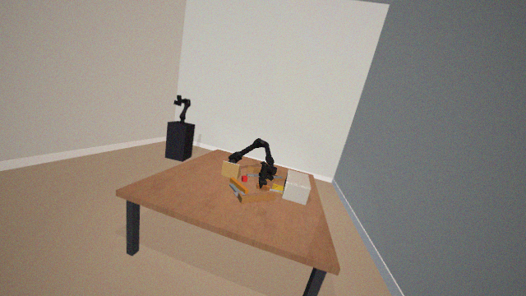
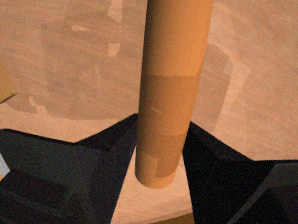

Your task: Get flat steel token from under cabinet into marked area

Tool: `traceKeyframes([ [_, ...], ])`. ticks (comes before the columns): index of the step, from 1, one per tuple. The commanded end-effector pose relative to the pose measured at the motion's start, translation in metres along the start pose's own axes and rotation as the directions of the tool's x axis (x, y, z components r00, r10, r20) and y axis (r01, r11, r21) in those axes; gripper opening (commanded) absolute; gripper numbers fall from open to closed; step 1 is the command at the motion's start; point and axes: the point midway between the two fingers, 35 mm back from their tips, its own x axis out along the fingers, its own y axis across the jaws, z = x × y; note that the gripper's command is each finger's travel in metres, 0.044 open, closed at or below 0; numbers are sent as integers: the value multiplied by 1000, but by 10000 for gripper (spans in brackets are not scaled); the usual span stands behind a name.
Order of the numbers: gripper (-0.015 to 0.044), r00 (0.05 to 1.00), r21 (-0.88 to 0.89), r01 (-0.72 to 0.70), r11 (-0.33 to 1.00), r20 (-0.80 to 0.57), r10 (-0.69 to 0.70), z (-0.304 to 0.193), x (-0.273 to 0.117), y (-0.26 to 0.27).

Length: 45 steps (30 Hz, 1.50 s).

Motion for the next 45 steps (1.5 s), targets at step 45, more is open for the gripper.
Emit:
traceKeyframes([
  [45, 0, 1000, -4, 1, 1000, 5, -1, 54, -1, -1],
])
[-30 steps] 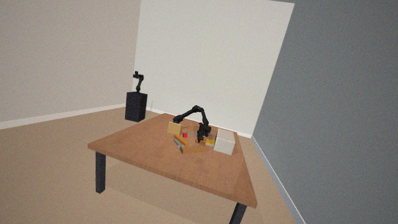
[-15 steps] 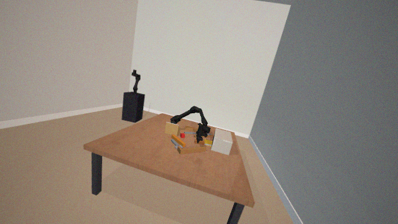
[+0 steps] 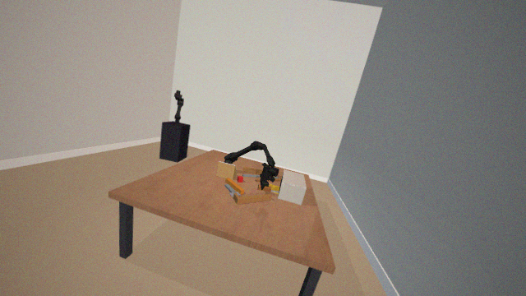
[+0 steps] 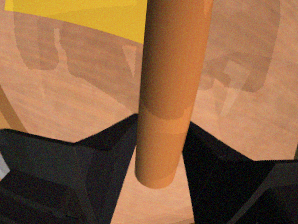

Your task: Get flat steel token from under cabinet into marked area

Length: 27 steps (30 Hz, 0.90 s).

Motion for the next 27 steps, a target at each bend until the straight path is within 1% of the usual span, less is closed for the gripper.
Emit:
traceKeyframes([
  [1, 0, 1000, -2, 2, 1000, 4, -2, 6, 0, 0],
  [27, 0, 1000, -3, 1, 1000, 4, -1, 30, 0, 1],
])
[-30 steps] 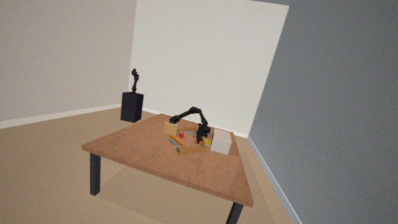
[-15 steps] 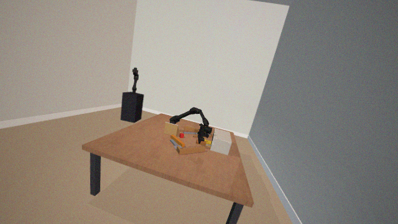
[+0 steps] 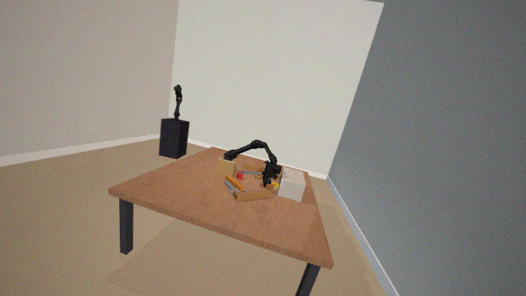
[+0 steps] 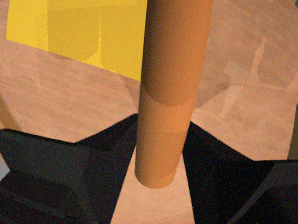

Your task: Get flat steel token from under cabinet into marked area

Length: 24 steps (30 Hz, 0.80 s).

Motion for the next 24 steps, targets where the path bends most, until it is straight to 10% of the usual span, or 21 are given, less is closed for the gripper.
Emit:
traceKeyframes([
  [1, 0, 1000, -2, 1, 1000, 4, -1, 6, 0, 1],
  [24, 0, 1000, -2, -1, 1000, 4, 1, 10, 1, 19],
])
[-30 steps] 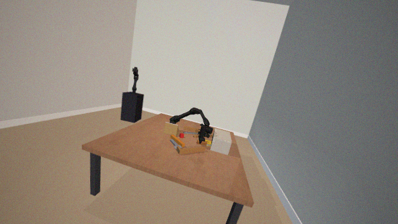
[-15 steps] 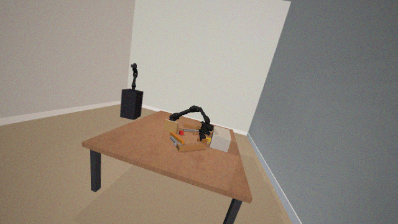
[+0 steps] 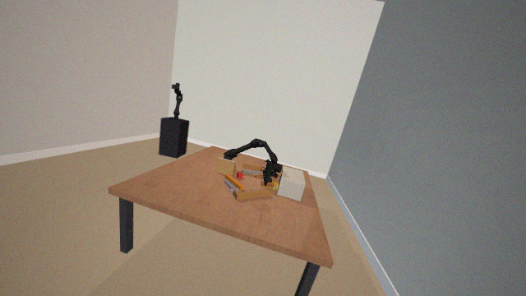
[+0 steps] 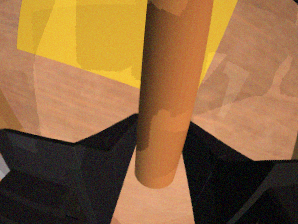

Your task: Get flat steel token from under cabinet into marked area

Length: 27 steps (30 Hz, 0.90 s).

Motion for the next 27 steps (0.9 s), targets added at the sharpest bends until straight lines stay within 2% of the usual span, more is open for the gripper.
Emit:
traceKeyframes([
  [1, 0, 1000, -2, -7, 1000, 4, 7, 1, 1, 4],
  [27, 0, 1000, -1, -7, 1000, 3, 7, -23, 1, 2],
])
